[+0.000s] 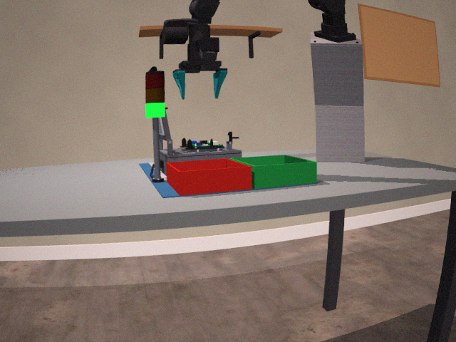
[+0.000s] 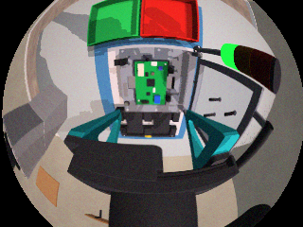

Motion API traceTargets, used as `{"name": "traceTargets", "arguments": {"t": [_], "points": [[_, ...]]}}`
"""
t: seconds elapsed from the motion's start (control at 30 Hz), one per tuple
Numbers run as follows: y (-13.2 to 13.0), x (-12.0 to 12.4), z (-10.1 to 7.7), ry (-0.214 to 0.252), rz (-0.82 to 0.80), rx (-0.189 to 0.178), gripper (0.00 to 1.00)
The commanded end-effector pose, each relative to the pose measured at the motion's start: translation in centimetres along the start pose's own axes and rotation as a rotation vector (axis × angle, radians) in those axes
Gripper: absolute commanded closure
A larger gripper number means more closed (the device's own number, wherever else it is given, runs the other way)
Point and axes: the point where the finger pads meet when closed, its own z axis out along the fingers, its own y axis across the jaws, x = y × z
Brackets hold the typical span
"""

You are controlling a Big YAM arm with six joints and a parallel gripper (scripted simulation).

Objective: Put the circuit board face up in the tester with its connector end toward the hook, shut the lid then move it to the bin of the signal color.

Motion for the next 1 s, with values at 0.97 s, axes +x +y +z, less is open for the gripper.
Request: {"name": "traceTargets", "arguments": {"t": [0.97], "points": [[0.2, 0.4, 7.8, 0.0, 0.021, 0.0, 0.08]]}}
